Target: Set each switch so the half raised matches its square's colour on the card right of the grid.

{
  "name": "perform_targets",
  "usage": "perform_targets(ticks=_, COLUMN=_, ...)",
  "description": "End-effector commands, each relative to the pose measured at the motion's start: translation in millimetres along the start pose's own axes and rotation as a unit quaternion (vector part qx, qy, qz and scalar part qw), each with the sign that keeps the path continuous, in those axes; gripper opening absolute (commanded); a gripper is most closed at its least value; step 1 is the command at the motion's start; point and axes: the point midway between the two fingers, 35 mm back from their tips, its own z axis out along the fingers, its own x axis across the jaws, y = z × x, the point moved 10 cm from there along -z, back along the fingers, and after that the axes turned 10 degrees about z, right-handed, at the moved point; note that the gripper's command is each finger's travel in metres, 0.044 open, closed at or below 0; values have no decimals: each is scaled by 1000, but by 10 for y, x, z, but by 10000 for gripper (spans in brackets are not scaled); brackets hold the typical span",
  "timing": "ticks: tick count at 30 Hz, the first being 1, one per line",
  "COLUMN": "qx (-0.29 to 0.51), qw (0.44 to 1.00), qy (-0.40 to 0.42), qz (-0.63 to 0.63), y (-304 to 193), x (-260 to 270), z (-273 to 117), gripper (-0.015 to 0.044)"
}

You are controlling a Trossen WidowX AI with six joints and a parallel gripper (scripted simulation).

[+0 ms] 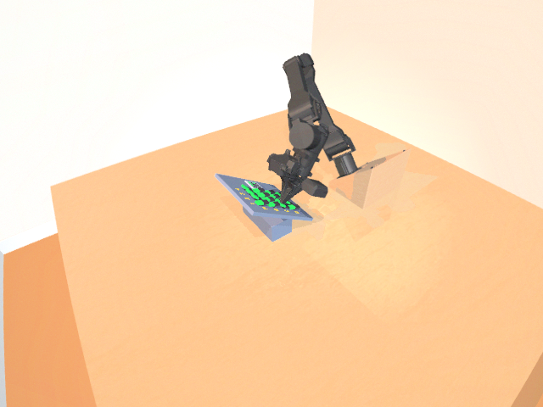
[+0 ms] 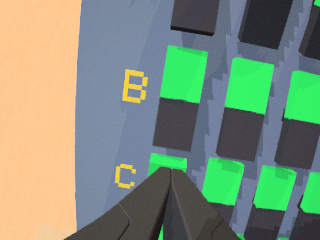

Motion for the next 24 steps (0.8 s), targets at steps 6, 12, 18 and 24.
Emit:
perform_targets(ticks=6, qx=2, qw=1000, qy=2, qz=-2, y=-7, x=6, z=20, gripper=0)
perform_targets(ticks=12, qx=2, qw=1000, qy=2, qz=-2, y=-7, x=6, z=28, gripper=0)
perform_targets(ticks=18, qx=2, qw=1000, qy=2, qz=-2, y=-7, x=6, z=36, gripper=0)
perform_targets(ticks=24, qx=-3, qw=1000, qy=4, qz=-1, y=-20, x=22, z=-290, gripper=0)
